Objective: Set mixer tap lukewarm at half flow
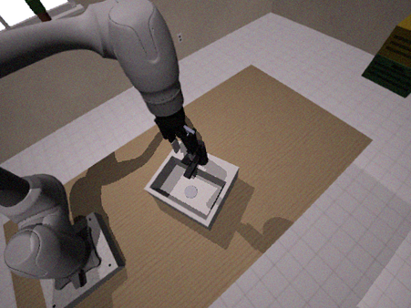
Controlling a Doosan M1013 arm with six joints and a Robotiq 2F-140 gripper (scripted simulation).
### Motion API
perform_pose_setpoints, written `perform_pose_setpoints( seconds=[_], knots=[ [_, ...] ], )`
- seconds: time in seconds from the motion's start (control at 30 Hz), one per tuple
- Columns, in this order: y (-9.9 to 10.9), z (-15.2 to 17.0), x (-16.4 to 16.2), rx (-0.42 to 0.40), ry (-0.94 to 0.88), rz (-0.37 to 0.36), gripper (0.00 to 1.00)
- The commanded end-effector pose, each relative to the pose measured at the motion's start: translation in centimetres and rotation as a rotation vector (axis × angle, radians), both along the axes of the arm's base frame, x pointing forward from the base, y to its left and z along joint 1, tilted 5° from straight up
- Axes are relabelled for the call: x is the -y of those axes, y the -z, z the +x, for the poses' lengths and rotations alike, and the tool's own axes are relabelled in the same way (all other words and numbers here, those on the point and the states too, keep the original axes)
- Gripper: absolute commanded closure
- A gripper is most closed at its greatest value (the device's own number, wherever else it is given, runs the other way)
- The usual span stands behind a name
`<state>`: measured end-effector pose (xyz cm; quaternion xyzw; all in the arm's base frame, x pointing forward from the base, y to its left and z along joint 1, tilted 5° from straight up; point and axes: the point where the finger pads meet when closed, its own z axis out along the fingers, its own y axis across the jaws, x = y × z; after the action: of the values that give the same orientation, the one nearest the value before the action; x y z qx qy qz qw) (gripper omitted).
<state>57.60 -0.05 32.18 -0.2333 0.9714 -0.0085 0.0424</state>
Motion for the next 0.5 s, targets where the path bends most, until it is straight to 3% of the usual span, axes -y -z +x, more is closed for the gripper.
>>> perform_pose_setpoints(
  seconds=[0.0,0.47],
  knots=[
    [0.4,0.0,0.0,0.000,0.000,0.000,0.61],
    [1.9,0.2,0.0,0.000,0.000,0.000,0.61]
  ],
)
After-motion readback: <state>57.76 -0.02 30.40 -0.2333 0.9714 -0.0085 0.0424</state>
